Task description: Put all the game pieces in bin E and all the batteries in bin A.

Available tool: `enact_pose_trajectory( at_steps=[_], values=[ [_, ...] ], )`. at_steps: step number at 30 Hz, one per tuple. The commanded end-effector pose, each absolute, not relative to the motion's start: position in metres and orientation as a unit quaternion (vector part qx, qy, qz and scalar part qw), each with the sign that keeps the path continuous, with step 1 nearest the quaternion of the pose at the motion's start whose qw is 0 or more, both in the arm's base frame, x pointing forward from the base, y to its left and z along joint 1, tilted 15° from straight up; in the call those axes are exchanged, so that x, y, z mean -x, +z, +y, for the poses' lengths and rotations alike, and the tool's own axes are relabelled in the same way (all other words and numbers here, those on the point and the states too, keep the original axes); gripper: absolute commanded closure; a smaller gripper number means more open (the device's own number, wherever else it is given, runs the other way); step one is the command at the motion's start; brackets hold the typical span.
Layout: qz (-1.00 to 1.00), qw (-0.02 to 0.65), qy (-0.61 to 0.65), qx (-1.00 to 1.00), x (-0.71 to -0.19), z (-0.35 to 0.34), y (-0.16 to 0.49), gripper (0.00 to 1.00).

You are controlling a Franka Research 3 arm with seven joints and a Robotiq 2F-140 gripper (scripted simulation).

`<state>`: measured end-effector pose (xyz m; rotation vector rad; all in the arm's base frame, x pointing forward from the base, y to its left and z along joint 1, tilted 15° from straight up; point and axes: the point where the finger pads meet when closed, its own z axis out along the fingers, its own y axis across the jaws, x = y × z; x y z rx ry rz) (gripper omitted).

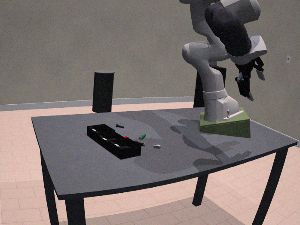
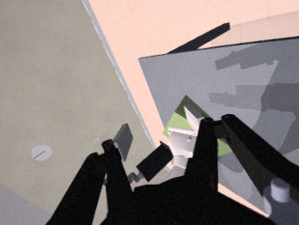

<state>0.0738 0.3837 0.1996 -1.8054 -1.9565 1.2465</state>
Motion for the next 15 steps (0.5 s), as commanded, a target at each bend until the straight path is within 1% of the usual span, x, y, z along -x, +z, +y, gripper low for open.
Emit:
enact_pose_trajectory(
  at_steps=[1,5,10,15],
  values=[
    [-0.669,0.105,0.414,0.608,-0.085,0.382,0.166,0.95],
    [-0.669,0.105,0.414,0.608,-0.092,0.377,0.134,0.95],
    [-0.669,0.105,0.414,0.608,-0.092,0.377,0.134,0.95],
    [-0.625,0.080,0.389,0.672,-0.123,0.359,0.143,0.95]
  ],
)
